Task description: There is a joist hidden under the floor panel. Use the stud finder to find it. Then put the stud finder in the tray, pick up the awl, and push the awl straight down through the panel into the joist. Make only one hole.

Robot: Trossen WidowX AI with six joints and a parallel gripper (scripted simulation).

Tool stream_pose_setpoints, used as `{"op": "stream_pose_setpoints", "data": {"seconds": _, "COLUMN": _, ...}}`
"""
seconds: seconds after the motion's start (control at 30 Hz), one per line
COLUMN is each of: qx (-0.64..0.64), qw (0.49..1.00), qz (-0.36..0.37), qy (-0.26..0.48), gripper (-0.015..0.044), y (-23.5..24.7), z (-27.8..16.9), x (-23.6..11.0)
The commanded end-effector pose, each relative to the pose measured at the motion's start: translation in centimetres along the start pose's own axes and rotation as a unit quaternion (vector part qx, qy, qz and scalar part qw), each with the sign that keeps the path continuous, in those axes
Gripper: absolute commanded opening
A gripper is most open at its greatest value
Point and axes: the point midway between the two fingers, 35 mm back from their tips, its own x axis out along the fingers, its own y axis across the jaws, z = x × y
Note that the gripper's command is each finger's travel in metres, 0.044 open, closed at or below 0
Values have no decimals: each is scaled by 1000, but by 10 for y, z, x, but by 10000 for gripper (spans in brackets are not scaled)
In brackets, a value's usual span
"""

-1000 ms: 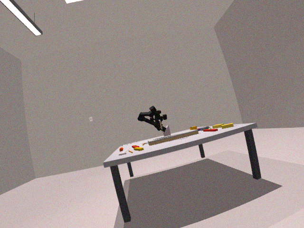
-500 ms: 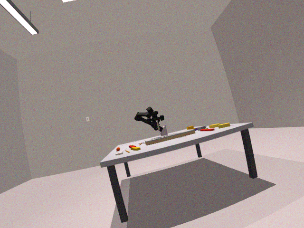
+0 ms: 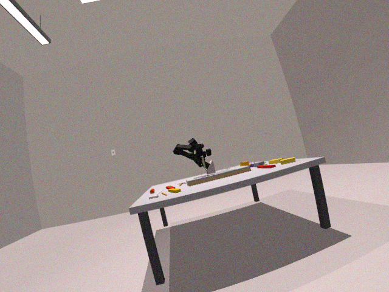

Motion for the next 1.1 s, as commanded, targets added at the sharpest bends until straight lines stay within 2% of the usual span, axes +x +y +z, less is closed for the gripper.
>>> {"op": "stream_pose_setpoints", "data": {"seconds": 0.0, "qx": -3, "qw": 1000, "qz": 4, "qy": -1, "gripper": 0, "y": 2, "z": -4, "x": 2}}
{"op": "stream_pose_setpoints", "data": {"seconds": 1.07, "qx": -4, "qw": 1000, "qz": 2, "qy": -2, "gripper": 0, "y": 1, "z": -35, "x": 26}}
